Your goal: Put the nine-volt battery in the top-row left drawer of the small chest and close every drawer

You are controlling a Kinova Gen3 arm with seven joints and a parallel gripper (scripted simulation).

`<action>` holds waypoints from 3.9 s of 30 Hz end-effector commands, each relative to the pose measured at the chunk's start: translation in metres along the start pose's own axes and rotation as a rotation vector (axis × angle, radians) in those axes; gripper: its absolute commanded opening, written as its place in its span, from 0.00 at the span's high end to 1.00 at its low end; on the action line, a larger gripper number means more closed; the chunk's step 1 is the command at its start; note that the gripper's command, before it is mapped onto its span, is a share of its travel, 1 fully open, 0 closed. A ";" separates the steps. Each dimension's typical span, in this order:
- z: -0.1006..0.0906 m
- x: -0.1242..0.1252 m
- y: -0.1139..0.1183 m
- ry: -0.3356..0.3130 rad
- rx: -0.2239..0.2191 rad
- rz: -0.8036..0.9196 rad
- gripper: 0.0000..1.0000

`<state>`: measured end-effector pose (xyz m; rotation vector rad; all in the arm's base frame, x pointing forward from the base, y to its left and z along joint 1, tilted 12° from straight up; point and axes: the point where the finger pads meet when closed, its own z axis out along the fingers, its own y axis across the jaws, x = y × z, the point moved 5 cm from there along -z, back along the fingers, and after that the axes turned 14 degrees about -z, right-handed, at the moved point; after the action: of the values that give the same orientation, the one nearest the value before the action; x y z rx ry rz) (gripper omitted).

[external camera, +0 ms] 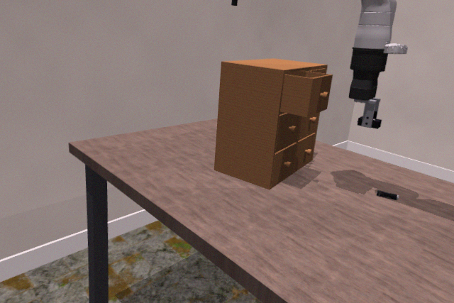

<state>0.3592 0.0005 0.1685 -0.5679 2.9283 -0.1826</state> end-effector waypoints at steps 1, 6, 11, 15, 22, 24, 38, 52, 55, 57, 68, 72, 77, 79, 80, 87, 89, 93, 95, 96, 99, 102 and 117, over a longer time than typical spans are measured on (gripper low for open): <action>-0.017 -0.007 0.007 -0.023 -0.006 -0.019 0.49; -0.043 -0.007 0.007 -0.023 -0.006 -0.019 0.49; -0.068 -0.006 0.007 -0.023 -0.006 -0.019 0.49; -0.077 -0.006 0.007 -0.023 -0.006 -0.019 0.49; -0.104 -0.006 0.007 -0.023 -0.006 -0.019 0.49; -0.110 -0.005 0.007 -0.023 -0.006 -0.019 0.49; -0.131 -0.005 0.007 -0.023 -0.006 -0.019 0.49; -0.133 -0.005 0.007 -0.025 -0.005 -0.019 0.49; -0.133 -0.004 0.007 -0.034 -0.003 -0.019 0.49; -0.133 -0.004 0.007 -0.046 0.000 -0.019 0.49; -0.131 0.001 0.008 -0.154 0.025 -0.019 0.49; -0.130 0.006 0.009 -0.229 0.043 -0.019 0.49; -0.128 0.012 0.011 -0.347 0.070 -0.019 0.49; -0.127 0.015 0.012 -0.395 0.082 -0.018 0.49; -0.127 0.016 0.013 -0.420 0.086 -0.019 0.49; -0.126 0.021 0.014 -0.519 0.110 -0.018 0.49; -0.126 0.020 0.015 -0.549 0.115 -0.020 0.49; -0.125 0.023 0.016 -0.588 0.124 -0.020 0.49; -0.124 0.024 0.015 -0.599 0.128 -0.018 0.49; -0.124 0.025 0.015 -0.603 0.130 -0.018 0.49; -0.123 0.026 0.015 -0.609 0.133 -0.016 0.49; -0.123 0.027 0.015 -0.613 0.135 -0.015 0.49; -0.122 0.027 0.014 -0.616 0.137 -0.015 0.49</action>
<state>0.3080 0.0145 0.2828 -0.5113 2.2984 -0.1701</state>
